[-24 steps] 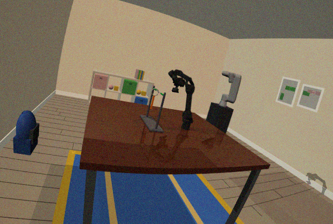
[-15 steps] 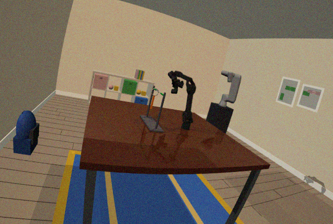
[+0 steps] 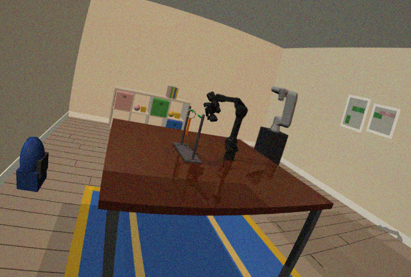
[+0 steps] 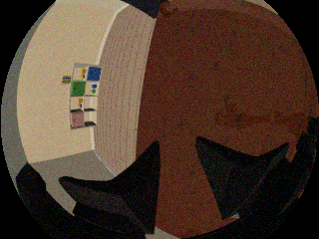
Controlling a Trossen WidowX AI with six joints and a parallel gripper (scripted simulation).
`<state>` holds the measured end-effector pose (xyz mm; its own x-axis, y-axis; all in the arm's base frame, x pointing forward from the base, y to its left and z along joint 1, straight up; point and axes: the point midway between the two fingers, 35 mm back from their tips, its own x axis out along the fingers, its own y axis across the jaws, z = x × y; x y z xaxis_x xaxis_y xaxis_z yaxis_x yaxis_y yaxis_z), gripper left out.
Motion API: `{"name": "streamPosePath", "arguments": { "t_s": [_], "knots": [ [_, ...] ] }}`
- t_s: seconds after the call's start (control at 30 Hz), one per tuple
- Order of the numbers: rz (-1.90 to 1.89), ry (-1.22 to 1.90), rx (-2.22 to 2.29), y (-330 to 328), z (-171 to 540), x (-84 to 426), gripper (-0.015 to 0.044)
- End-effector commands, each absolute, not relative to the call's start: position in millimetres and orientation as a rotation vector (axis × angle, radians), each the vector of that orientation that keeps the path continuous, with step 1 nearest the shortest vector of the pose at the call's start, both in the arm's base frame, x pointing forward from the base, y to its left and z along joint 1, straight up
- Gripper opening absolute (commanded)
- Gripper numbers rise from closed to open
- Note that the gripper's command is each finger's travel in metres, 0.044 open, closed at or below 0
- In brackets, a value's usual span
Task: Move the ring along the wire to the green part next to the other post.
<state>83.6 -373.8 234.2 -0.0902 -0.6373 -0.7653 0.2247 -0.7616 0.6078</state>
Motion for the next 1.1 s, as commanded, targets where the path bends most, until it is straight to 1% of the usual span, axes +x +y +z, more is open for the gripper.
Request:
{"name": "streamPosePath", "arguments": {
  "t_s": [0.0,0.27,0.53,0.77,1.07],
  "knots": [
    [-1.752,-0.284,1.568,-362,223,104,0.0160],
    [-1.414,0.002,1.419,-331,200,143,0.0160],
    [-1.065,0.194,1.183,-290,178,176,0.0160],
    [-0.764,0.288,0.924,-247,160,198,0.0160],
    [-0.400,0.301,0.548,-194,132,213,0.0160]
  ]
}}
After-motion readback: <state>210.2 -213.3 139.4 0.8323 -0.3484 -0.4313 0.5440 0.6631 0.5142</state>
